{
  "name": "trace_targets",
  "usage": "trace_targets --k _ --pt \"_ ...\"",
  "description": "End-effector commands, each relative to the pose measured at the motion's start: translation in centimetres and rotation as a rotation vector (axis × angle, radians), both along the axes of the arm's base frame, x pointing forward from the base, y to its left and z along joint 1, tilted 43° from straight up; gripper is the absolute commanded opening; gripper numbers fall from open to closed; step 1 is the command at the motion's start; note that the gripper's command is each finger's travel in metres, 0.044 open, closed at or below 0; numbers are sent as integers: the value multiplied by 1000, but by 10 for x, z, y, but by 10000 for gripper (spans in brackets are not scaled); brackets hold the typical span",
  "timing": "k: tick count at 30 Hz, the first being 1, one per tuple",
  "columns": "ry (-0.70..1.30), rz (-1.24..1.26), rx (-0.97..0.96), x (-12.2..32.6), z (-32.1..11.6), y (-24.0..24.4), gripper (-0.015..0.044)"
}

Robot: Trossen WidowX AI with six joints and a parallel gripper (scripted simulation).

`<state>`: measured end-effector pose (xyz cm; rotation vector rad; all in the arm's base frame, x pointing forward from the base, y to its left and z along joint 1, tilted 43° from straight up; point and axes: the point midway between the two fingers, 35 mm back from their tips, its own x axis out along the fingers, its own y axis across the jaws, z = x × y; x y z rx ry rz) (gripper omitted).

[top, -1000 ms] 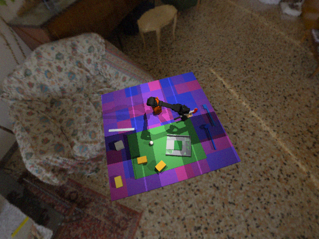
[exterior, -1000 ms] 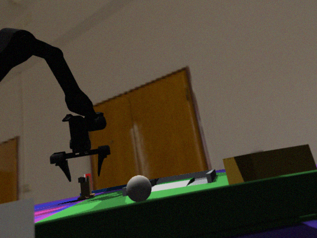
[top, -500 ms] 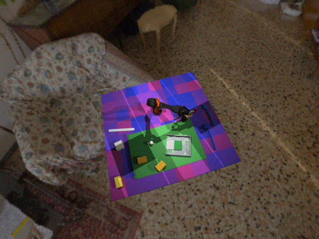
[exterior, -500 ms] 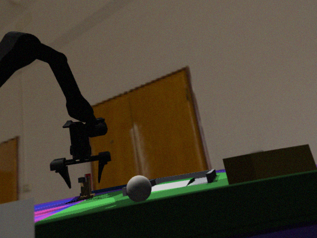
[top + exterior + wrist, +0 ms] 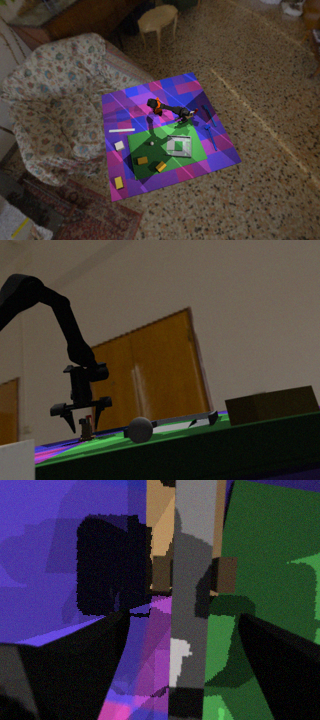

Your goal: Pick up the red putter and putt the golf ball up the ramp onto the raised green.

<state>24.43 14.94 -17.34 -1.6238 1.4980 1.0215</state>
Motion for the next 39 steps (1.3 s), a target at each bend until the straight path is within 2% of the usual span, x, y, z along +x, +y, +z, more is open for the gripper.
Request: trace_targets --k 1,8,14,29,33,39 --pt "-1 0 1 0 0 1 230" --pt "-1 0 1 0 0 1 46" --pt "-1 0 1 1 1 2 0" --pt "3 -1 3 -5 73 67 0" --pt "1 2 -5 -4 70 62 0" --pt "-98 -157 -4 15 99 43 0"
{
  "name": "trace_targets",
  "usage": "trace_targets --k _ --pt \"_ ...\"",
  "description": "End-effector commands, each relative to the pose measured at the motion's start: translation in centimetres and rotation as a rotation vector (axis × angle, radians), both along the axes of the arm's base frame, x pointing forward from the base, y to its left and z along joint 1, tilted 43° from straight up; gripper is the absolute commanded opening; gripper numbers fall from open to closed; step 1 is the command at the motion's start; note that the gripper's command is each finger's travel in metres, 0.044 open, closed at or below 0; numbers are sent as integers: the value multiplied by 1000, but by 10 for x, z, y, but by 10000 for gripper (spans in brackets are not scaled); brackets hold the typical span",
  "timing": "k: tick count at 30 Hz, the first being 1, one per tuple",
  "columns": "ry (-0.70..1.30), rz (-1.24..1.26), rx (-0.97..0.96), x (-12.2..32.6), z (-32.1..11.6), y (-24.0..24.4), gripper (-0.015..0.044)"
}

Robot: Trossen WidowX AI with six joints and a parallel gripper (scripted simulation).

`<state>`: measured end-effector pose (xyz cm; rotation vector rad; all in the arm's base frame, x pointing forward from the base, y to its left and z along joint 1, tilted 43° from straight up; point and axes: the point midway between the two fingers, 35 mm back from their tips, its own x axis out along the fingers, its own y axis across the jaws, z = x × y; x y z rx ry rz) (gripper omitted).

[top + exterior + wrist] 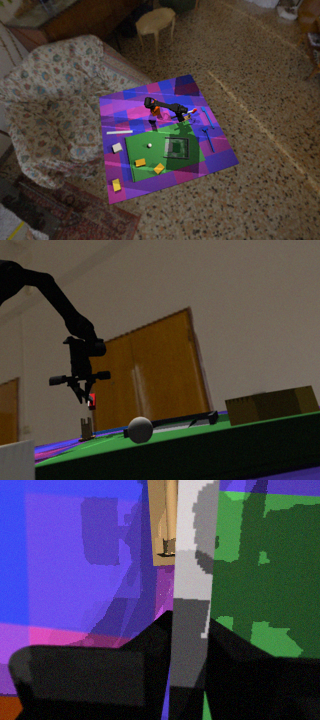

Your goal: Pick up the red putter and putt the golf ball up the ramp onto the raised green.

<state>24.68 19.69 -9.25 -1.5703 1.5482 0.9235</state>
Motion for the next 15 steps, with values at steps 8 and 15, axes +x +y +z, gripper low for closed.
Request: trace_targets --k 8,15 --pt "-217 -306 16 35 61 -41 0" --pt "-353 -516 9 48 97 -76 0"
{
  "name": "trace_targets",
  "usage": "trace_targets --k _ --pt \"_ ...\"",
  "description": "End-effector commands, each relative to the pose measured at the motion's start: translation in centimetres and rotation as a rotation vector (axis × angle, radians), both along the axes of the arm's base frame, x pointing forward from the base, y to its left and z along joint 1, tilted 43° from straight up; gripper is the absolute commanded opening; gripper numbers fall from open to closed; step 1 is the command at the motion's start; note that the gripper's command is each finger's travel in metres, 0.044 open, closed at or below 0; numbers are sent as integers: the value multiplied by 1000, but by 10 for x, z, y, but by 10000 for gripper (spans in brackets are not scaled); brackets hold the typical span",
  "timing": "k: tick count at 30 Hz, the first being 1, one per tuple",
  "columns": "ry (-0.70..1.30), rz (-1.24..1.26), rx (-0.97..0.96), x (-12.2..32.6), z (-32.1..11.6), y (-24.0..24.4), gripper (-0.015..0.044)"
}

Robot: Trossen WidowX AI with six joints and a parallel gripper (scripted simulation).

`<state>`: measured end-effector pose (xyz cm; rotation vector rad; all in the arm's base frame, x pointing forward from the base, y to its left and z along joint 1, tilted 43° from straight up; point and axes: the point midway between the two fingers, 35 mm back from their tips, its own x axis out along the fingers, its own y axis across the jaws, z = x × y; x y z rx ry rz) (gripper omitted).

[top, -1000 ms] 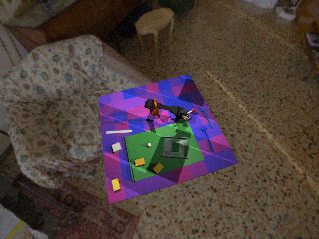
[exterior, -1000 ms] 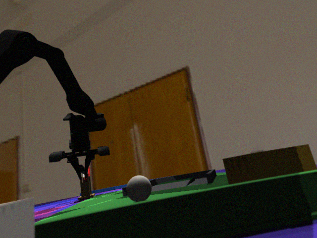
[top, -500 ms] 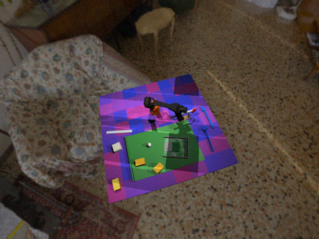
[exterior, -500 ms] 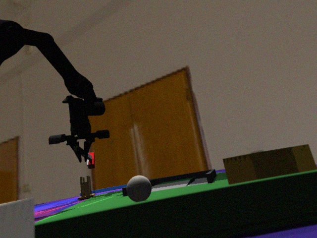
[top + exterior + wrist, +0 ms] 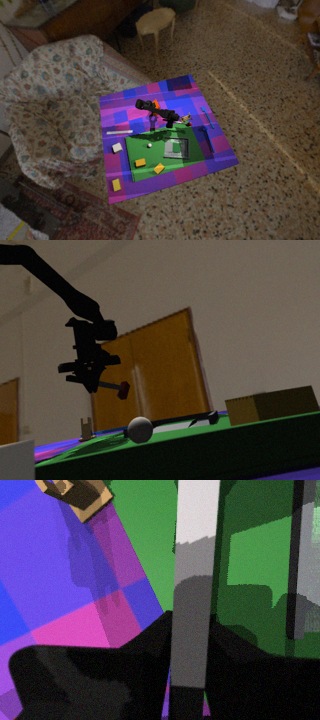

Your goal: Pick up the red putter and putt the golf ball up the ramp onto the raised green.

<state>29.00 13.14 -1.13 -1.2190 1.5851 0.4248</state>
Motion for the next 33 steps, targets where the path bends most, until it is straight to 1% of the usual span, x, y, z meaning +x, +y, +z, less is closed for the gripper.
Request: trace_targets --k 1,9,17,33 --pt "-78 -99 3 6 21 -16 0" --pt "-235 -339 -9 10 60 -60 0" --pt "-397 -578 -26 4 96 -104 0" --pt "-737 -1043 -79 -36 159 -187 0"
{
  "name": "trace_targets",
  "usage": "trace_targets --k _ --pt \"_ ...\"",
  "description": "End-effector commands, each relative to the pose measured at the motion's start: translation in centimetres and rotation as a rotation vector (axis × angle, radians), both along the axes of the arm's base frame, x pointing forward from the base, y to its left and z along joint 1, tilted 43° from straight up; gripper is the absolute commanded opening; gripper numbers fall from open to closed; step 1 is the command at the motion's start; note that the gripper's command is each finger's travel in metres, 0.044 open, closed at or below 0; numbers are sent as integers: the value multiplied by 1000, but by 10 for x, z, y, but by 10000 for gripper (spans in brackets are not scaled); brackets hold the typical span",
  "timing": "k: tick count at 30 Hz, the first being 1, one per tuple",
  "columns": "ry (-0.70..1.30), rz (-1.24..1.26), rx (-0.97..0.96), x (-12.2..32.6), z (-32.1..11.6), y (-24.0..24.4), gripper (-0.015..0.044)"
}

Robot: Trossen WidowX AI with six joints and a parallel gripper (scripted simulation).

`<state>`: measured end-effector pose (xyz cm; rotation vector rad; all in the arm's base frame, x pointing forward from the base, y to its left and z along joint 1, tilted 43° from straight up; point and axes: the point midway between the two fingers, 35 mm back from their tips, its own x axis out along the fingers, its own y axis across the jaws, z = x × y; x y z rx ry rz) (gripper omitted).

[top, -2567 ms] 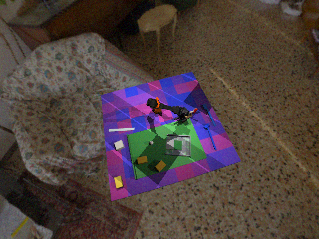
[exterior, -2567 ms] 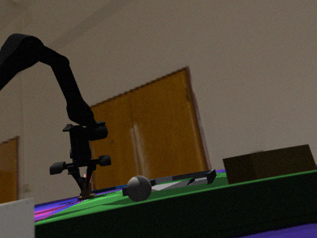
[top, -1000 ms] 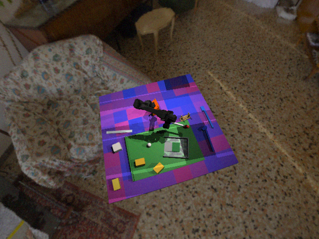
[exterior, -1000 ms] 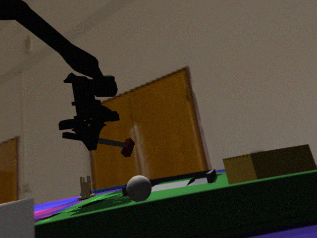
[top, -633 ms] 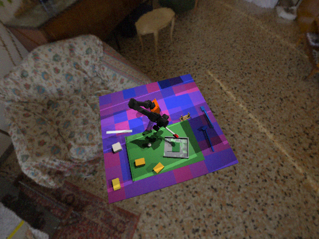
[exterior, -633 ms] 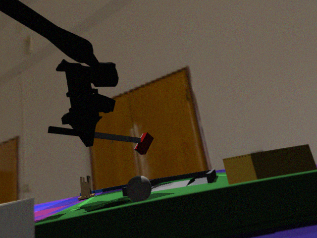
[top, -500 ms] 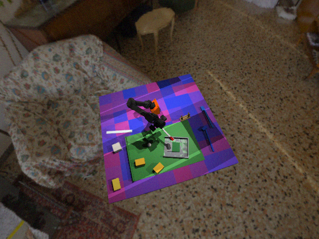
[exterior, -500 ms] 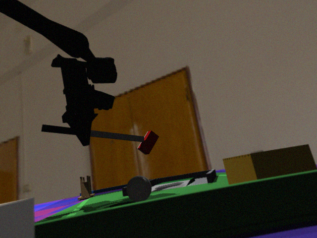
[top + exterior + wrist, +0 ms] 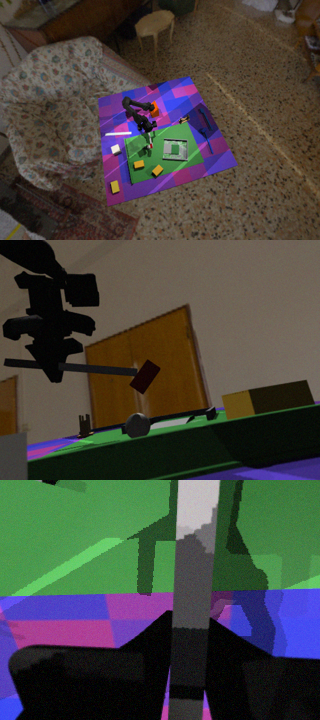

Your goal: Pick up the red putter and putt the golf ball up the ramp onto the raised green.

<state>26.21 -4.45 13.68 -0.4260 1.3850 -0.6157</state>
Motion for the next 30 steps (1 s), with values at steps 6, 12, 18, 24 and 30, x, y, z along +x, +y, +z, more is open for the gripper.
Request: trace_targets --k 6,12,18,24,30 --pt "-173 -223 -41 -29 28 -35 0" --pt "-177 -228 -42 -29 26 -38 0" --pt "-177 -227 -42 -28 8 -54 0" --pt "-178 -227 -43 -28 -1 -63 0" --pt "-178 -227 -43 -27 -7 -69 0"
